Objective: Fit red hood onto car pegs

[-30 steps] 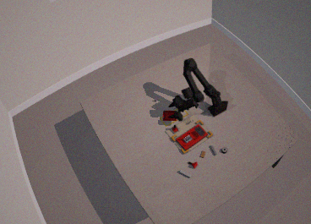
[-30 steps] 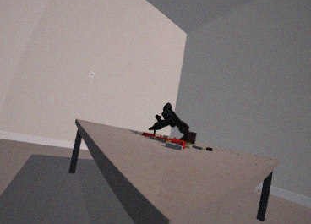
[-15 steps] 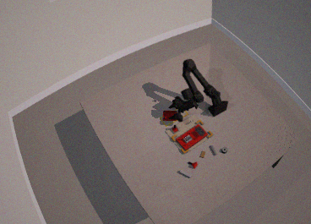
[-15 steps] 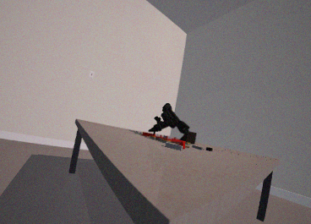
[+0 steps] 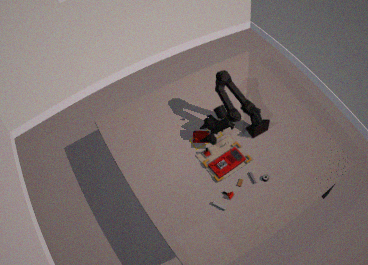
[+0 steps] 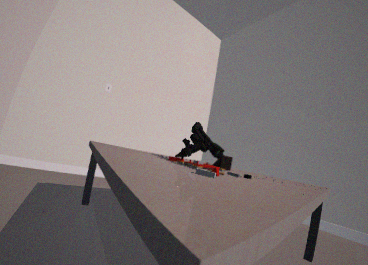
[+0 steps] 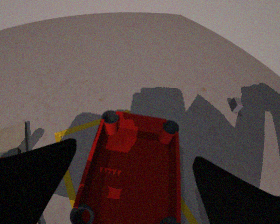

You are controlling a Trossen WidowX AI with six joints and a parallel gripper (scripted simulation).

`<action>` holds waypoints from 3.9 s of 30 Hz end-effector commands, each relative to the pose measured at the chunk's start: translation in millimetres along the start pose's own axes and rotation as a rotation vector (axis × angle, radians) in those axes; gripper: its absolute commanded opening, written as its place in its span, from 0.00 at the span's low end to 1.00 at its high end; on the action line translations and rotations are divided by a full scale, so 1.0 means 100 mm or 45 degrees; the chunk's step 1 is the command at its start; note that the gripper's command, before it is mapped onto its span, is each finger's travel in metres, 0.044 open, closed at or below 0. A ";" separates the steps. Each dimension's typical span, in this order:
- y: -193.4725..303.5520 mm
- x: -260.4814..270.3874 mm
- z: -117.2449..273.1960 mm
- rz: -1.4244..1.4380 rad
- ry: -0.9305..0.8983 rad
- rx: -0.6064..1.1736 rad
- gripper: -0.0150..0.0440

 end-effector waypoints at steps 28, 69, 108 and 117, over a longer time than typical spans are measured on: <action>0.12 -0.02 -0.09 -0.003 -0.017 0.028 1.00; -0.49 0.04 0.33 -0.001 -0.016 0.030 0.25; -0.46 0.05 0.32 -1.263 0.000 0.036 0.25; -0.46 0.05 0.32 -1.653 0.005 0.036 0.25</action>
Point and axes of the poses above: the point midway between the two fingers, 35 mm back from their tips, its own z axis back along the fingers, its own x axis across the jaws, y = z × x, the point moved 2 cm from there along z, back along the fingers, and after that the axes turned 3 degrees about -z, right-handed, at the moved point
